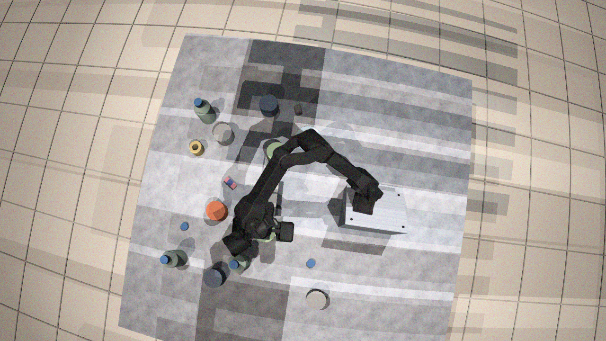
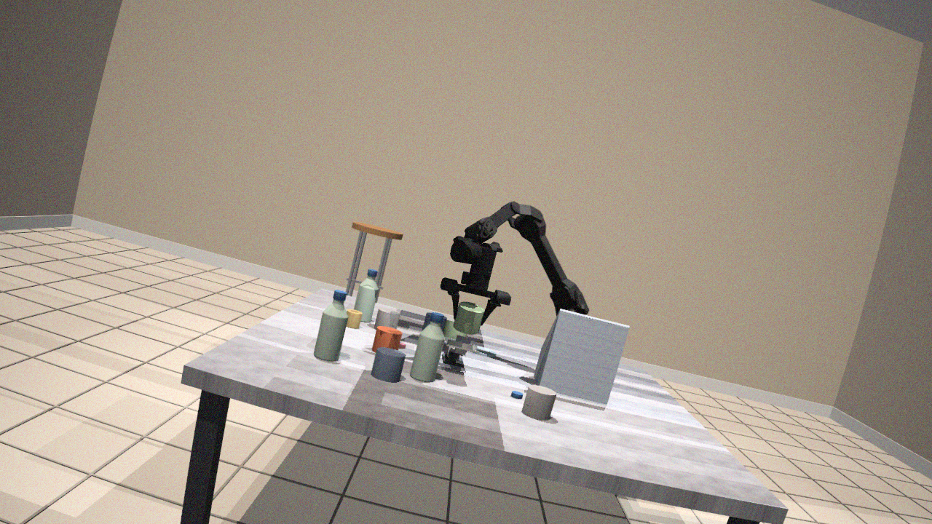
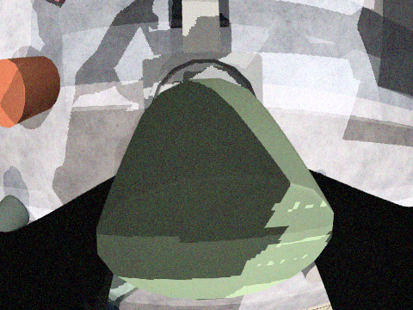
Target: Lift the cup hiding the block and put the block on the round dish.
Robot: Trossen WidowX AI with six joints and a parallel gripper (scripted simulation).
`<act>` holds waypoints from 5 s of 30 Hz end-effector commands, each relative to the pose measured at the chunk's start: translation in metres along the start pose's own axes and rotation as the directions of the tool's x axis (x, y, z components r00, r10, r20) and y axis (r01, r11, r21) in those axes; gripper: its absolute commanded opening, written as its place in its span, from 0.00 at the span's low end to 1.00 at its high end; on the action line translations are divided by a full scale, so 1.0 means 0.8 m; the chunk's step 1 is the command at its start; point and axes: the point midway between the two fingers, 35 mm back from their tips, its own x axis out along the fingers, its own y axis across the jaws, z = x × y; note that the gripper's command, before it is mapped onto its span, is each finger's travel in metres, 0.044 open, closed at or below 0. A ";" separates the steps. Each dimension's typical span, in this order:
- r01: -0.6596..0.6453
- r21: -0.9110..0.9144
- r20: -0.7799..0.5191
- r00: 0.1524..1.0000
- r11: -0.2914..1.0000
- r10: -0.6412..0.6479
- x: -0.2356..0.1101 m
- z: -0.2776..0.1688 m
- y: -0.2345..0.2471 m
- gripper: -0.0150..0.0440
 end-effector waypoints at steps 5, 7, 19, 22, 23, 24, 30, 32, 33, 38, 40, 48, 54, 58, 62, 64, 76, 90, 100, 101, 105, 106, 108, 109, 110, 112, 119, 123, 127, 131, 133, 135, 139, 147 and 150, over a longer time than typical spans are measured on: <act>-0.003 0.009 -0.009 1.000 1.000 0.003 -0.015 -0.001 0.001 0.25; -0.003 0.009 -0.009 1.000 1.000 0.003 -0.019 0.000 0.000 0.25; -0.002 0.009 -0.007 1.000 1.000 0.002 -0.038 0.001 -0.003 0.25; 0.001 0.001 0.003 1.000 1.000 -0.001 -0.031 0.002 -0.004 0.25; 0.001 0.001 0.003 1.000 1.000 -0.001 -0.031 0.002 -0.004 0.25; 0.001 0.001 0.003 1.000 1.000 -0.001 -0.031 0.002 -0.004 0.25; 0.001 0.001 0.003 1.000 1.000 -0.001 -0.031 0.002 -0.004 0.25; 0.001 0.001 0.003 1.000 1.000 -0.001 -0.031 0.002 -0.004 0.25; 0.001 0.001 0.003 1.000 1.000 -0.001 -0.031 0.002 -0.004 0.25; 0.001 0.001 0.003 1.000 1.000 -0.001 -0.031 0.002 -0.004 0.25; 0.001 0.001 0.003 1.000 1.000 -0.001 -0.031 0.002 -0.004 0.25; 0.001 0.001 0.003 1.000 1.000 -0.001 -0.031 0.002 -0.004 0.25; 0.001 0.001 0.003 1.000 1.000 -0.001 -0.031 0.002 -0.004 0.25; 0.001 0.001 0.003 1.000 1.000 -0.001 -0.031 0.002 -0.004 0.25; 0.001 0.001 0.003 1.000 1.000 -0.001 -0.031 0.002 -0.004 0.25; 0.001 0.001 0.003 1.000 1.000 -0.001 -0.031 0.002 -0.004 0.25; 0.000 -0.007 0.000 1.000 1.000 0.000 -0.023 -0.012 -0.008 0.25; -0.003 -0.009 -0.013 1.000 1.000 0.003 0.059 -0.130 -0.067 0.25; -0.002 0.009 -0.012 1.000 1.000 0.002 0.095 -0.152 -0.085 0.25; -0.002 0.009 -0.012 1.000 1.000 0.002 0.101 -0.153 -0.085 0.25; -0.002 0.009 -0.011 1.000 1.000 0.002 0.129 -0.152 -0.085 0.25; -0.002 0.009 -0.011 1.000 1.000 0.002 0.130 -0.152 -0.085 0.25; -0.002 0.009 -0.011 1.000 1.000 0.002 0.130 -0.152 -0.085 0.25; -0.002 0.009 -0.011 1.000 1.000 0.002 0.130 -0.152 -0.085 0.25; -0.002 0.009 -0.011 1.000 1.000 0.002 0.131 -0.152 -0.085 0.25; -0.002 0.009 -0.011 1.000 1.000 0.003 0.133 -0.152 -0.085 0.25; -0.003 0.010 -0.010 1.000 1.000 0.003 0.147 -0.152 -0.085 0.25; -0.003 0.010 -0.010 1.000 1.000 0.003 0.156 -0.152 -0.085 0.25; -0.002 0.015 -0.018 1.000 1.000 0.002 0.148 -0.154 -0.083 0.43; -0.002 0.015 -0.018 1.000 1.000 0.002 0.148 -0.154 -0.083 0.61; -0.002 0.015 -0.018 1.000 1.000 0.002 0.148 -0.154 -0.083 0.70; -0.002 0.015 -0.018 1.000 1.000 0.002 0.148 -0.154 -0.083 0.79; -0.002 0.015 -0.018 1.000 1.000 0.002 0.146 -0.154 -0.083 0.97; -0.002 0.009 -0.013 1.000 1.000 0.002 0.080 -0.152 -0.085 1.00; -0.002 0.009 -0.013 1.000 1.000 0.002 0.080 -0.151 -0.085 0.96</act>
